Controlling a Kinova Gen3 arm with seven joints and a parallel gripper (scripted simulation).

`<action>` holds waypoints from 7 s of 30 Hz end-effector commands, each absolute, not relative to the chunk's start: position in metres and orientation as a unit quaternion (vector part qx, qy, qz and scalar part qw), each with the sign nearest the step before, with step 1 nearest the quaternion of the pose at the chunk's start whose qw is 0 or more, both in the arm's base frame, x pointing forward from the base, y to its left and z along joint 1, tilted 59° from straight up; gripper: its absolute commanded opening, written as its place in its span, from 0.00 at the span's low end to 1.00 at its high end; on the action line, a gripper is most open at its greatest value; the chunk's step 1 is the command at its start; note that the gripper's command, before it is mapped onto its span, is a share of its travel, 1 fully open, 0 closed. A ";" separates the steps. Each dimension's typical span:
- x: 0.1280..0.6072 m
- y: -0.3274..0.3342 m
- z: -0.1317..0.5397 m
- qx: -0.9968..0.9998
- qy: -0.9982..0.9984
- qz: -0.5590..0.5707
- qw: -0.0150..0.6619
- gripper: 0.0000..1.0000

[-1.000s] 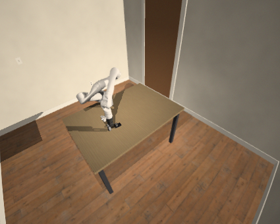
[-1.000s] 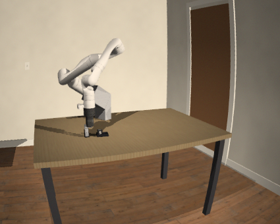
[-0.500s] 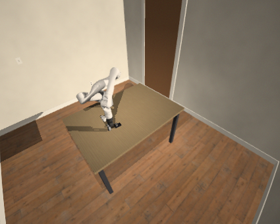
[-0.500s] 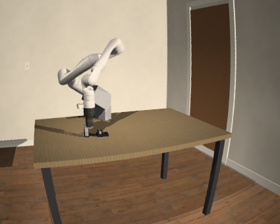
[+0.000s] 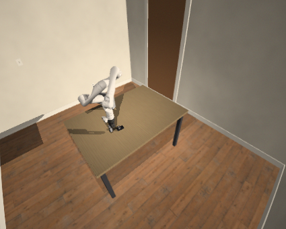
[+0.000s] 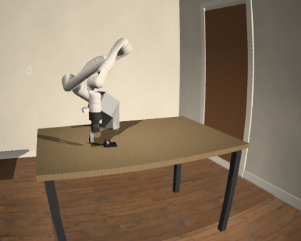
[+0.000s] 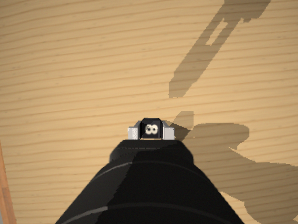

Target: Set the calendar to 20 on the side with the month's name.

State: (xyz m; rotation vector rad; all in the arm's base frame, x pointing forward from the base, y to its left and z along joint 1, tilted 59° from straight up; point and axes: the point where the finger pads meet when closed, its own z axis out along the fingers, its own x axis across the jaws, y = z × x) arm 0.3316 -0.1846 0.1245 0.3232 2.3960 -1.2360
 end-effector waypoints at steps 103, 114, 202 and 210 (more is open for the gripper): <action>0.373 -0.081 0.055 0.109 0.864 -0.440 0.217 0.57; 0.378 -0.094 0.047 0.109 0.864 -0.440 0.217 0.57; 0.379 -0.096 0.045 0.109 0.864 -0.440 0.217 0.57; 0.380 -0.099 0.043 0.109 0.864 -0.440 0.217 0.57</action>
